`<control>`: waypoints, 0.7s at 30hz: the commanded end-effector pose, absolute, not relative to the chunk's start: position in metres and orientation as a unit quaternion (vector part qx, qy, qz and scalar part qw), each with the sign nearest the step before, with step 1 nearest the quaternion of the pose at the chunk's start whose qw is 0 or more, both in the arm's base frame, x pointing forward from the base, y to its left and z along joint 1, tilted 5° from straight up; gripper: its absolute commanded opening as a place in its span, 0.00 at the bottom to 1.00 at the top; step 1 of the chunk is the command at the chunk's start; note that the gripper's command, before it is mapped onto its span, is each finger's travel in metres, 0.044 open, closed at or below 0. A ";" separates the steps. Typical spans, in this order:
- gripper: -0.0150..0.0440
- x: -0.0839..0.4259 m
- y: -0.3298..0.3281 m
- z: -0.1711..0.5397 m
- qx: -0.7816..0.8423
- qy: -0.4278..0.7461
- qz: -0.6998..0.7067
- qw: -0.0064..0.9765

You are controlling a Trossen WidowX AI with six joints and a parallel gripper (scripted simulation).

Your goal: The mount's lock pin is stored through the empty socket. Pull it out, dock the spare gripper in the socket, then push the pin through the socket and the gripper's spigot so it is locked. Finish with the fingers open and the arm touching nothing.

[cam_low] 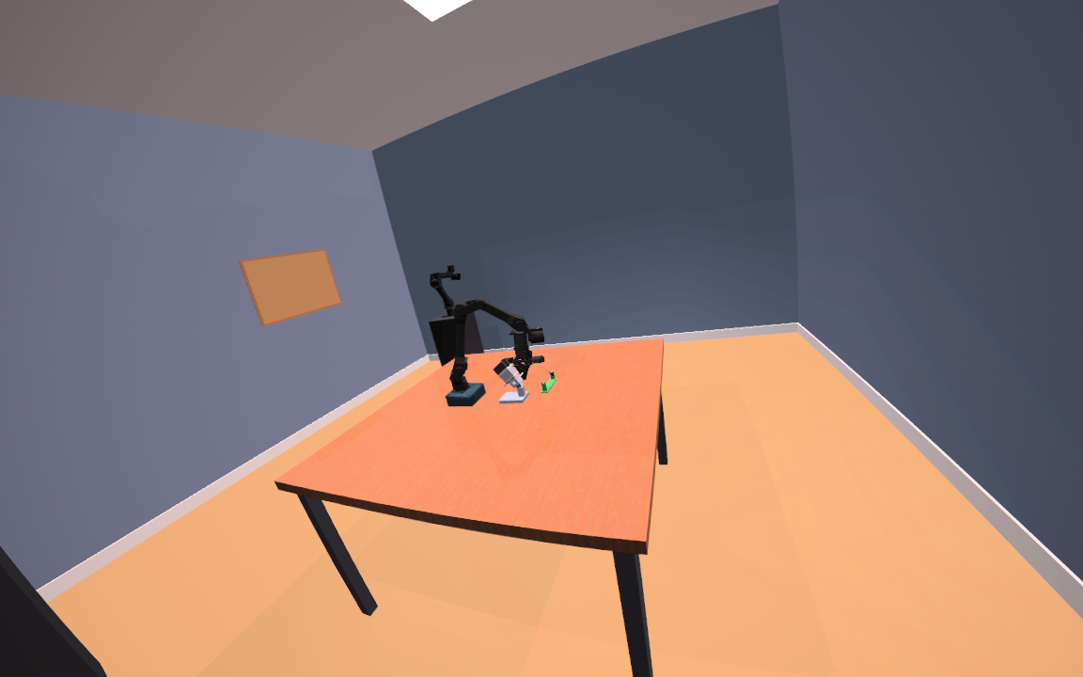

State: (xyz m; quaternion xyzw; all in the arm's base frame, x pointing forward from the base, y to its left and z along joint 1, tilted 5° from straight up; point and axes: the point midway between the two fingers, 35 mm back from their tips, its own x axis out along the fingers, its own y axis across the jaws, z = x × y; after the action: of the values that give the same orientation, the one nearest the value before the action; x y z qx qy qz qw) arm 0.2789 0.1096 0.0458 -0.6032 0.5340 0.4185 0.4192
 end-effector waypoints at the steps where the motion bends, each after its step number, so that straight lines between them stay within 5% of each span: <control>1: 0.25 0.279 0.106 0.047 -0.603 0.533 0.419 0.420; 21: 0.25 0.279 0.094 0.047 -0.602 0.535 0.421 0.418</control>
State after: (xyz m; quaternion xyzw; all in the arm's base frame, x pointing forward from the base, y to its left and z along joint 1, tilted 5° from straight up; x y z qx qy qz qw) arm 0.2786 0.0961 0.0463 -0.6018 0.5356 0.4205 0.4173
